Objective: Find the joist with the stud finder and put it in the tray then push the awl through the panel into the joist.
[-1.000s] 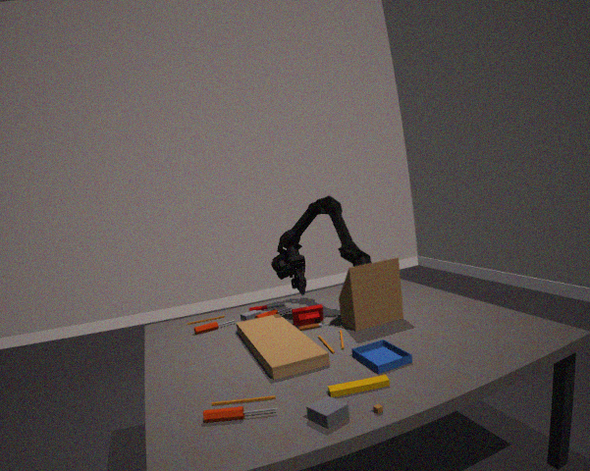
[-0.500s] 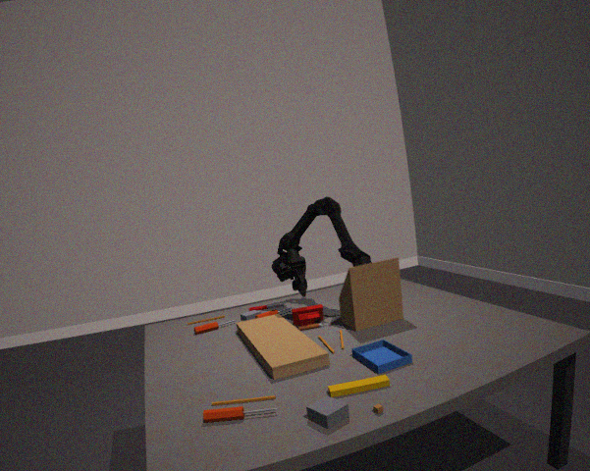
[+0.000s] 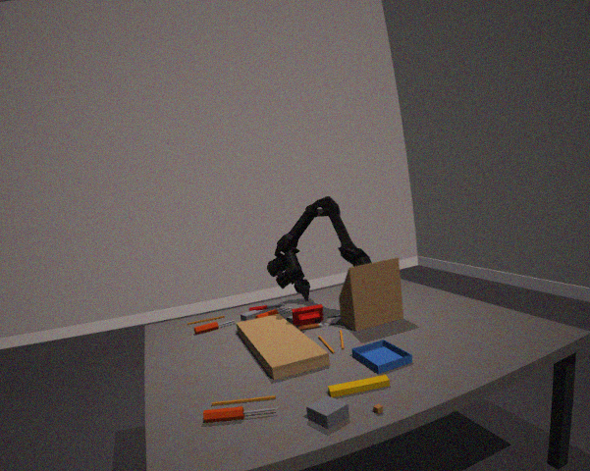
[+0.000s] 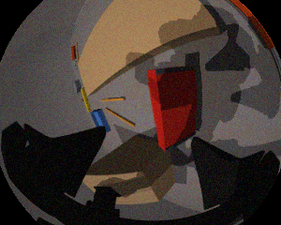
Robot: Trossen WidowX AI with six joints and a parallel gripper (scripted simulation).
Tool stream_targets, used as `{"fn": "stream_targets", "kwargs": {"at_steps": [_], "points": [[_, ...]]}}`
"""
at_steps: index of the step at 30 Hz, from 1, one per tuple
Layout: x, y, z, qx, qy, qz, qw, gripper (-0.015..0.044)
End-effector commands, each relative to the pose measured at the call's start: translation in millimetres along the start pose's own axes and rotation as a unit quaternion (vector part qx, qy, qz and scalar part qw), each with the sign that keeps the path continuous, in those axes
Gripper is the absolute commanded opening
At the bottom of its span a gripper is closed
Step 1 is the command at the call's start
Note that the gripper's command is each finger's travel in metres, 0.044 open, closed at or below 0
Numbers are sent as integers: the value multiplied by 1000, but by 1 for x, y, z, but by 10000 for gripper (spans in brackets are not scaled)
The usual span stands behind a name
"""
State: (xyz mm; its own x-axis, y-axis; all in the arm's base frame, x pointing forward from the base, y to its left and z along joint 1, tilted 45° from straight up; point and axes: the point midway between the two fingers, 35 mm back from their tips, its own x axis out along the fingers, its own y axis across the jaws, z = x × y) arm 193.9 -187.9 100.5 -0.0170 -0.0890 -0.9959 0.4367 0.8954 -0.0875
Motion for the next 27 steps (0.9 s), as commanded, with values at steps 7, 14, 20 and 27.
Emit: {"fn": "stream_targets", "kwargs": {"at_steps": [7,14,20,27], "points": [[48,28,18,362,-150,-161,906,440],[64,33,4,502,-260,-191,802,440],[69,35,-8,574,-343,-186,720,440],[69,35,-8,574,-343,-186,720,440]]}}
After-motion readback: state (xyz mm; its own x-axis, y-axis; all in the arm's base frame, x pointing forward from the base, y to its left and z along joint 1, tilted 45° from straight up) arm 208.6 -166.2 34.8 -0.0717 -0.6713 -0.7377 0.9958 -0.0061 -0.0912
